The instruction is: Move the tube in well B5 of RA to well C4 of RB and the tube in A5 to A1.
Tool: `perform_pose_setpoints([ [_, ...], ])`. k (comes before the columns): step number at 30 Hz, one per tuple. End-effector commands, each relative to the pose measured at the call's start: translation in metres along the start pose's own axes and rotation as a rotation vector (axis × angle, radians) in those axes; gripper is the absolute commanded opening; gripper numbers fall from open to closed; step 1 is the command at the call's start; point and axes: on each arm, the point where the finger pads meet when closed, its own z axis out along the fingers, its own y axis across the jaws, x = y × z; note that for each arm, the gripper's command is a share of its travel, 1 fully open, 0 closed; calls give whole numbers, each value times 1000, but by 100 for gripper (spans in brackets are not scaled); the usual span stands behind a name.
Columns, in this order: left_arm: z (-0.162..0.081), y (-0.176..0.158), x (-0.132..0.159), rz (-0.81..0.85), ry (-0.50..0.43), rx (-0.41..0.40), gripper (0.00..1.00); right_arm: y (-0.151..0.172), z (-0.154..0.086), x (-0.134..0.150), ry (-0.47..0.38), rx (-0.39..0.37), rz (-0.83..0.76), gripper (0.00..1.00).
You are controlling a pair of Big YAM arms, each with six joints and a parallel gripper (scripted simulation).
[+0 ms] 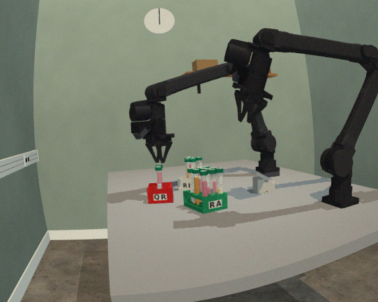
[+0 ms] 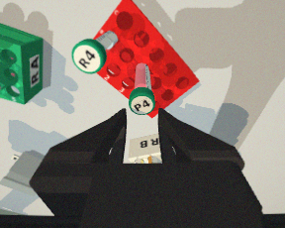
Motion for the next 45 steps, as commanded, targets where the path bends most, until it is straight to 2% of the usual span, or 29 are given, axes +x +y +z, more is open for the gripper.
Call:
perform_pose_setpoints([
  [1,-12,9,-9,12,-15,-32,30,7,4,-12,-15,4,-5,30],
  [5,-12,9,-9,12,-15,-32,30,8,12,-5,4,0,-5,30],
  [8,-12,9,-9,12,-15,-32,30,7,7,-12,-16,4,-5,30],
  [11,-12,9,-9,12,-15,-32,30,8,15,-5,3,0,-5,30],
  [20,-12,9,-9,12,-15,-32,30,8,17,-5,1,0,-5,30],
  [21,-12,9,-9,12,-15,-32,30,6,2,-18,-31,7,-5,30],
  [22,-12,9,-9,12,-15,-32,30,5,2,-19,-35,8,-5,30],
  [29,-12,9,-9,12,-15,-32,30,8,21,-4,3,0,-6,30],
  [35,-12,9,-9,12,-15,-32,30,8,23,-5,0,1,-6,30],
  [37,-12,9,-9,12,-15,-32,30,8,23,-5,0,1,-6,30],
  [38,-12,9,-9,12,-15,-32,30,6,8,-18,-32,7,-6,30],
  [45,-12,9,-9,12,-15,-32,30,6,15,-14,-21,5,-6,30],
])
